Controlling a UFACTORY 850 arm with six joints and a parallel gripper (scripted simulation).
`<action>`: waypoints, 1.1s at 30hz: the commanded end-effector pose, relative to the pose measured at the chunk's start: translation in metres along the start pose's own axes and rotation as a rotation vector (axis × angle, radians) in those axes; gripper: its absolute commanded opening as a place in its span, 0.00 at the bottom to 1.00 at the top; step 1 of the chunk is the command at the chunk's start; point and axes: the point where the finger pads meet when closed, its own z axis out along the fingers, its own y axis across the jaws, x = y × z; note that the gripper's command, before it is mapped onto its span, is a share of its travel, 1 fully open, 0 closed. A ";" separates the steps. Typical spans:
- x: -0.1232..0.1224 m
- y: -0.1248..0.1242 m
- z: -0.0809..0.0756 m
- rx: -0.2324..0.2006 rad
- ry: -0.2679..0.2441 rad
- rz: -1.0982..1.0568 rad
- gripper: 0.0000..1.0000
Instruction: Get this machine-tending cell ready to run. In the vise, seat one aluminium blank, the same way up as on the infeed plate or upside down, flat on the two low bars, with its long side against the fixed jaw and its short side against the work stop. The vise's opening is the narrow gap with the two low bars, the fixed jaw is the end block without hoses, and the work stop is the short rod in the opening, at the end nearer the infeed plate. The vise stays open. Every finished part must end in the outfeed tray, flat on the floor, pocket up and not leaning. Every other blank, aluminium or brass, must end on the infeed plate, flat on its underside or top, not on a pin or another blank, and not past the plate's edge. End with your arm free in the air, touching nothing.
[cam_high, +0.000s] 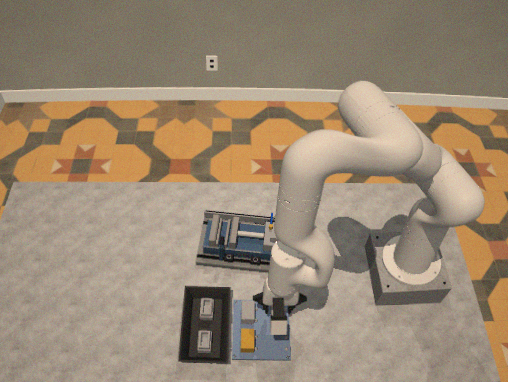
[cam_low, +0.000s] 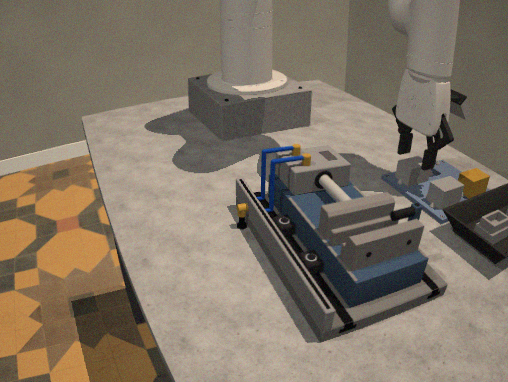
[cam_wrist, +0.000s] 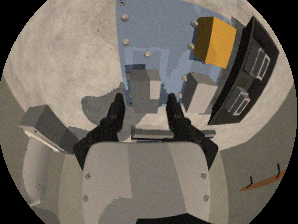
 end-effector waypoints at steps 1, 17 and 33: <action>0.000 0.001 0.002 -0.003 0.000 0.000 0.69; 0.000 0.001 0.009 -0.003 0.000 0.000 0.69; 0.000 0.001 0.013 -0.003 0.000 0.000 0.69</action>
